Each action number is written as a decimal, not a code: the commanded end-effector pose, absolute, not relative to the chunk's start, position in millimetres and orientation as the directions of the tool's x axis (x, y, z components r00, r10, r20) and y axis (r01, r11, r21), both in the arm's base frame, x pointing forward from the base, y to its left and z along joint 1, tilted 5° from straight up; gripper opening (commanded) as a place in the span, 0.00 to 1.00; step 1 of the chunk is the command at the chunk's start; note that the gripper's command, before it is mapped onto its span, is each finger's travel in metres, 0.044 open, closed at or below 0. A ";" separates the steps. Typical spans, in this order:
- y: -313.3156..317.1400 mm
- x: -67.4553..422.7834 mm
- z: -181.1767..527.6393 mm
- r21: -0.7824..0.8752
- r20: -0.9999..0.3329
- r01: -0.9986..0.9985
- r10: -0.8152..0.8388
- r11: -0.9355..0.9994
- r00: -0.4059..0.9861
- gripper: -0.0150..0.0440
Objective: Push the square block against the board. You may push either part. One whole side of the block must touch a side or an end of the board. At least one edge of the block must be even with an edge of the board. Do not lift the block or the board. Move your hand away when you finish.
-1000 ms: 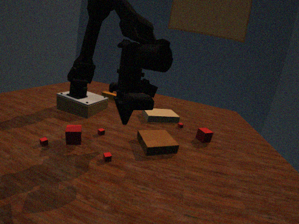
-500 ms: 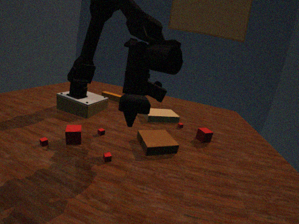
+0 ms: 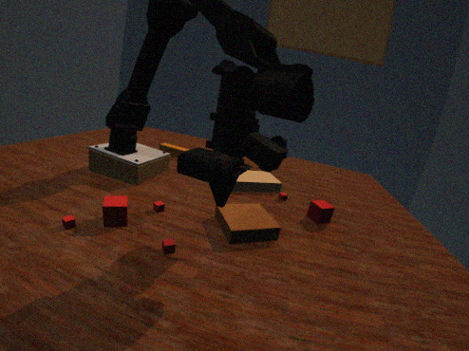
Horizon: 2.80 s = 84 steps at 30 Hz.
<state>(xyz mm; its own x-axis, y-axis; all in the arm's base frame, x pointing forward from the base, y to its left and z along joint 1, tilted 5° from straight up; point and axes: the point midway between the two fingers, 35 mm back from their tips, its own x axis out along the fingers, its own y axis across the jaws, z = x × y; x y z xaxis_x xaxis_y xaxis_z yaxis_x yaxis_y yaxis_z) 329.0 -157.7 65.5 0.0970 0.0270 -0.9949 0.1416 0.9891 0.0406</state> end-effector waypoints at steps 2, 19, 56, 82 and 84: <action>-160.6 339.7 66.6 0.061 -0.994 0.293 0.032 0.954 0.100 0.25; -174.5 376.2 66.7 0.099 -0.994 0.773 0.031 0.627 0.101 0.25; -148.6 372.8 11.5 0.102 -0.994 0.824 0.033 0.557 0.101 0.25; -163.7 384.8 12.6 0.102 -0.994 0.824 0.032 0.557 0.101 0.25; -166.5 386.5 12.7 0.102 -0.994 0.824 0.032 0.557 0.102 0.25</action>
<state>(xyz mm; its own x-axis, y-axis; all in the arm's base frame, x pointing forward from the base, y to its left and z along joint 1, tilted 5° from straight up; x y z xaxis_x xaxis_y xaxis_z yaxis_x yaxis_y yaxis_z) 384.6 -162.2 12.5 0.1005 0.0295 -0.9945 0.8251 0.5560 0.0999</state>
